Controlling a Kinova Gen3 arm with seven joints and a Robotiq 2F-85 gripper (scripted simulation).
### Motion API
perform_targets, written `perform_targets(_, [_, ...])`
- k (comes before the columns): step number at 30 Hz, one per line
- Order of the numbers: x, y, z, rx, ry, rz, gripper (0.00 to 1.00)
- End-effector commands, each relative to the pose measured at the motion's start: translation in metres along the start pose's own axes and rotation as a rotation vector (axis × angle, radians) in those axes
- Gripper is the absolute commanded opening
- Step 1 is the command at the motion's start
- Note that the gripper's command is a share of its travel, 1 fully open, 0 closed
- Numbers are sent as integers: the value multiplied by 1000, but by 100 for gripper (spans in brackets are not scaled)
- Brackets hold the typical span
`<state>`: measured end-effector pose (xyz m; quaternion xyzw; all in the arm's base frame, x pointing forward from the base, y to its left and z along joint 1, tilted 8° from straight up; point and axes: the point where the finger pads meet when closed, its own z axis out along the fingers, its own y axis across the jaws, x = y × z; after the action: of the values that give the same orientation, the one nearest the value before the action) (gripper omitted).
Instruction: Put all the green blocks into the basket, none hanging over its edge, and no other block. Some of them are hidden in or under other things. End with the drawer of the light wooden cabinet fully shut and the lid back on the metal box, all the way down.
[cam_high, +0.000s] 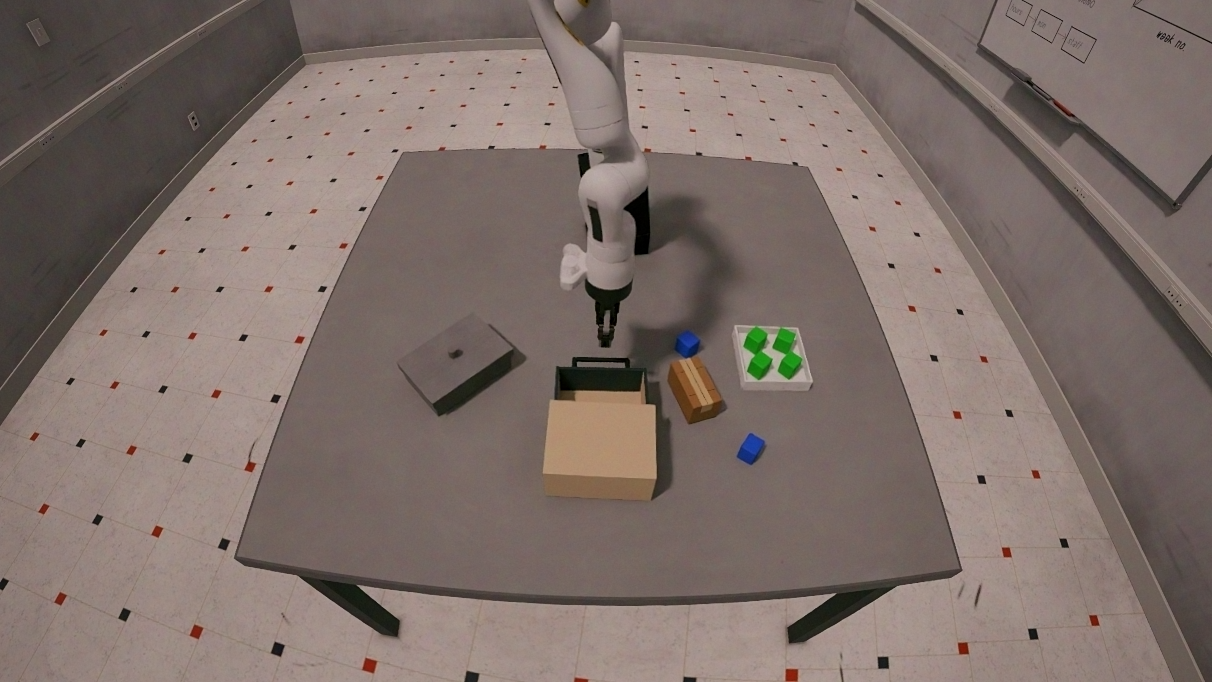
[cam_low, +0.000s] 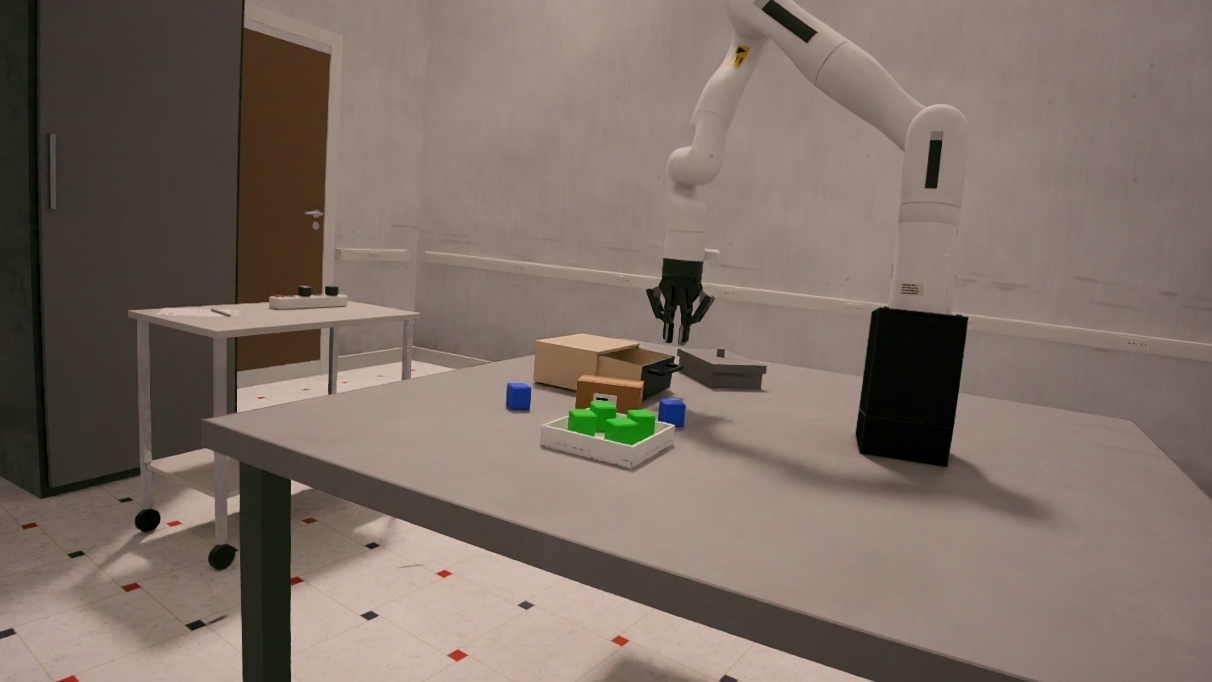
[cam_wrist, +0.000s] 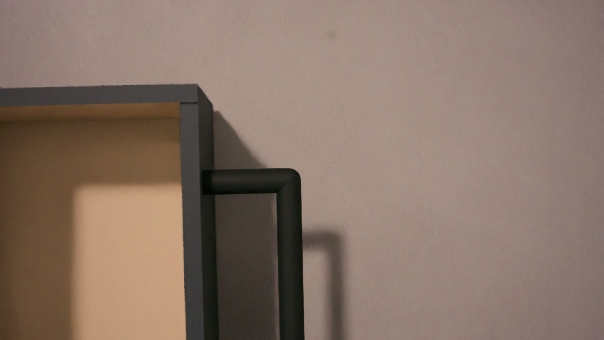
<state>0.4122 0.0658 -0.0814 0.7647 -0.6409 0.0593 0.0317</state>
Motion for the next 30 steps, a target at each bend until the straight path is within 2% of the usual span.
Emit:
perform_targets(1, [0,-1,10,3,0,0,30])
perform_targets(11, [-1,-2,30,3,0,0,30])
perform_targets(30, [-1,-2,35,3,0,0,30])
